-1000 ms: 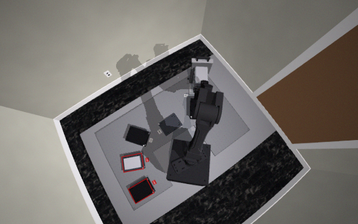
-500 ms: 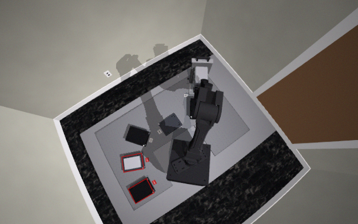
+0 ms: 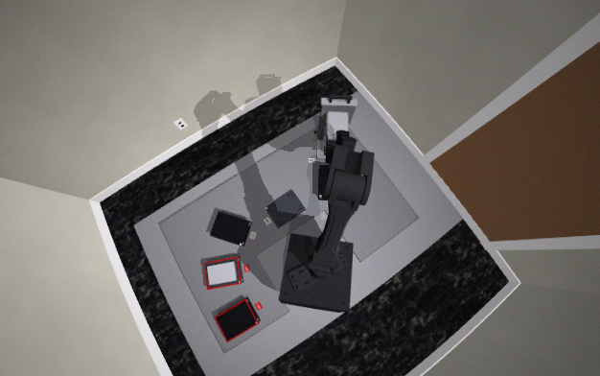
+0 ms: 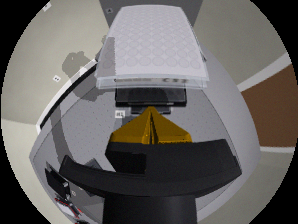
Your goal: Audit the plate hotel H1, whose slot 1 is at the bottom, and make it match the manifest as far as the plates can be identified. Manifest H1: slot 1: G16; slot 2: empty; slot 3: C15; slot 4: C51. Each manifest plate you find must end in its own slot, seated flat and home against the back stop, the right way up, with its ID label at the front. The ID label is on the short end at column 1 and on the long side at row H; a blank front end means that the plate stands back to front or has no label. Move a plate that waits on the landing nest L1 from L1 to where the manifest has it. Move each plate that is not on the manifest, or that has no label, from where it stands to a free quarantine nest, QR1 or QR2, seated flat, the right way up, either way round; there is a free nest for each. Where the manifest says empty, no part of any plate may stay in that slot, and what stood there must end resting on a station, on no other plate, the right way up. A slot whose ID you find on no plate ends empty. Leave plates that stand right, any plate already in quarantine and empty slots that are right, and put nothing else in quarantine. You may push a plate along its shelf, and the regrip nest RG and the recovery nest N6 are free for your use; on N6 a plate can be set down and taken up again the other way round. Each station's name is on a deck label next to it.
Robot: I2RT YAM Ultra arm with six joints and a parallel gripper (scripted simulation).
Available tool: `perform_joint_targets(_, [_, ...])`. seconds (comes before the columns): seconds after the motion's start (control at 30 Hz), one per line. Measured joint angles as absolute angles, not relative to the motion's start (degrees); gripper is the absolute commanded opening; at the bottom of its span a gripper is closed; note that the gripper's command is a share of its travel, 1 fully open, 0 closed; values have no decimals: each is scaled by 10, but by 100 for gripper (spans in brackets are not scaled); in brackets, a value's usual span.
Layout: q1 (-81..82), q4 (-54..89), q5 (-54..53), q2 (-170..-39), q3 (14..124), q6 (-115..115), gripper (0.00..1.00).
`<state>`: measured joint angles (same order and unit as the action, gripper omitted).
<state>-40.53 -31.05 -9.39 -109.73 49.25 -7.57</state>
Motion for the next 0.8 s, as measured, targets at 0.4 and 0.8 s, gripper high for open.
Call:
perform_joint_targets(0.4, [-403,-297,-91,-1106,509,-74,0])
perform_joint_targets(0.8, [-402,-285,-91,-1109,516,-74,0])
